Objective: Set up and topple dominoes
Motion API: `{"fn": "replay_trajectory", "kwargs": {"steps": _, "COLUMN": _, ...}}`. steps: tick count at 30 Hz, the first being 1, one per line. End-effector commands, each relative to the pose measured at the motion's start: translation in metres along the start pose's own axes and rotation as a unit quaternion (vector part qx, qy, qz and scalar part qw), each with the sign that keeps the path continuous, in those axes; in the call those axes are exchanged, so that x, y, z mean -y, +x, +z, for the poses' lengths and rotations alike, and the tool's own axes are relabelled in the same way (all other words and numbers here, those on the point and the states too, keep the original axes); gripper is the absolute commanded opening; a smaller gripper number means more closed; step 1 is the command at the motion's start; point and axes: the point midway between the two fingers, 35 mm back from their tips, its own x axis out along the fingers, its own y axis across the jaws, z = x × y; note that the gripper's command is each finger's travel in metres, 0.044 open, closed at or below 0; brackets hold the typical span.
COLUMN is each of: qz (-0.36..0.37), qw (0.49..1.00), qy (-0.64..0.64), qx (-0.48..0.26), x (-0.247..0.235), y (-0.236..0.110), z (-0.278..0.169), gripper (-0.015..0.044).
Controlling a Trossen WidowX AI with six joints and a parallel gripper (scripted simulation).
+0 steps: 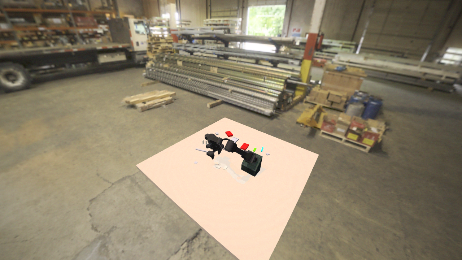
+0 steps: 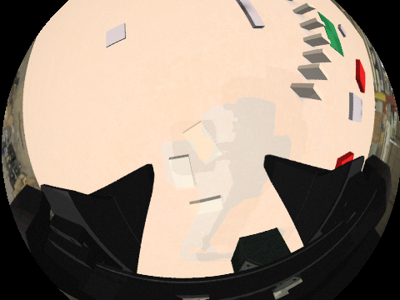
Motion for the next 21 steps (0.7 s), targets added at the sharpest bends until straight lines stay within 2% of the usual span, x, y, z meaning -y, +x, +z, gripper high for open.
{"fn": "replay_trajectory", "kwargs": {"steps": 1, "qz": 0.001, "qw": 0.965, "qy": -0.263, "qx": 0.002, "x": -0.008, "y": -0.002, "z": 0.007, "gripper": 0.044}}
{"fn": "replay_trajectory", "kwargs": {"steps": 15, "qz": 0.001, "qw": 0.965, "qy": -0.263, "qx": 0.002, "x": -0.008, "y": 0.0, "z": 0.006, "gripper": 0.044}}
{"fn": "replay_trajectory", "kwargs": {"steps": 21, "qz": 0.002, "qw": 0.965, "qy": -0.263, "qx": 0.002, "x": -0.009, "y": 0.05, "z": 0.007, "gripper": 0.044}}
